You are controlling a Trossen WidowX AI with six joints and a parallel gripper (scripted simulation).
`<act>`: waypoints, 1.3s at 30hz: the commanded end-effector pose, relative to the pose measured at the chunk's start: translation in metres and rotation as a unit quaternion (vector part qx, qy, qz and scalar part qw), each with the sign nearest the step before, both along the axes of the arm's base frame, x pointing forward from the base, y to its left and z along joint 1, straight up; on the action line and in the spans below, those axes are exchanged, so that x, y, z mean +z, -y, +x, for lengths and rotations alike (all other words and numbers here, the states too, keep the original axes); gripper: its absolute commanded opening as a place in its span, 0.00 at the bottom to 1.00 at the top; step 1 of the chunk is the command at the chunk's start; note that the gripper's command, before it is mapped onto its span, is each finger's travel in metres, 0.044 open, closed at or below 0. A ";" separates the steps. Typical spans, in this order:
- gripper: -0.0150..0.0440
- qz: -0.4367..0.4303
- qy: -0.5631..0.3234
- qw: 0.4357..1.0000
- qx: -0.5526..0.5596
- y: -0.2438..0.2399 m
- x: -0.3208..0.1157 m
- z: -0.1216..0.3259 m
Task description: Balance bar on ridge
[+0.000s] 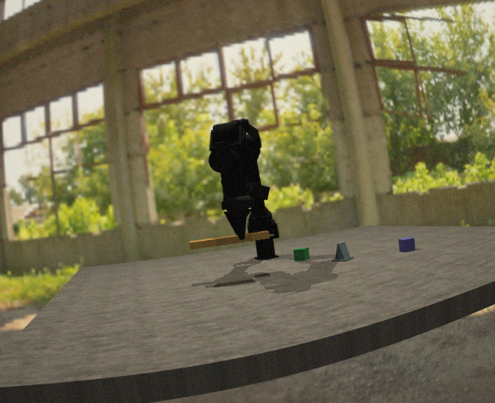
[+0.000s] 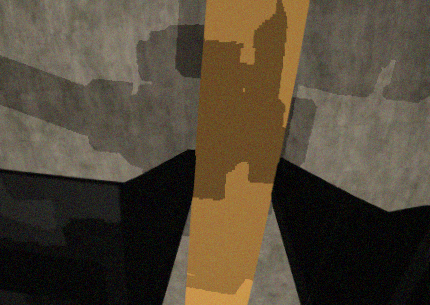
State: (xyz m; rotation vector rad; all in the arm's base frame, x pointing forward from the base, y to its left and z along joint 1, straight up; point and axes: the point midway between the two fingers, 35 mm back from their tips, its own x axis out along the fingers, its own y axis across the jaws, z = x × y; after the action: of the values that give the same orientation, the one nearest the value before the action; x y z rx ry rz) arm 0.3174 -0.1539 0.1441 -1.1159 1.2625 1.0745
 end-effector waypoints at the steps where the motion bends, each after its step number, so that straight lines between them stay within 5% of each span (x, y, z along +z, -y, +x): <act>1: 0.25 -0.003 0.003 1.000 -0.007 -0.005 0.006 0.003; 39: 0.25 0.012 0.006 0.973 -0.232 -0.151 0.006 0.036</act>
State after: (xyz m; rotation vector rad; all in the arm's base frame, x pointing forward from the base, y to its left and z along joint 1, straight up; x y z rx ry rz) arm 0.3523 -0.0139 0.1490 -0.7798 1.3981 0.7549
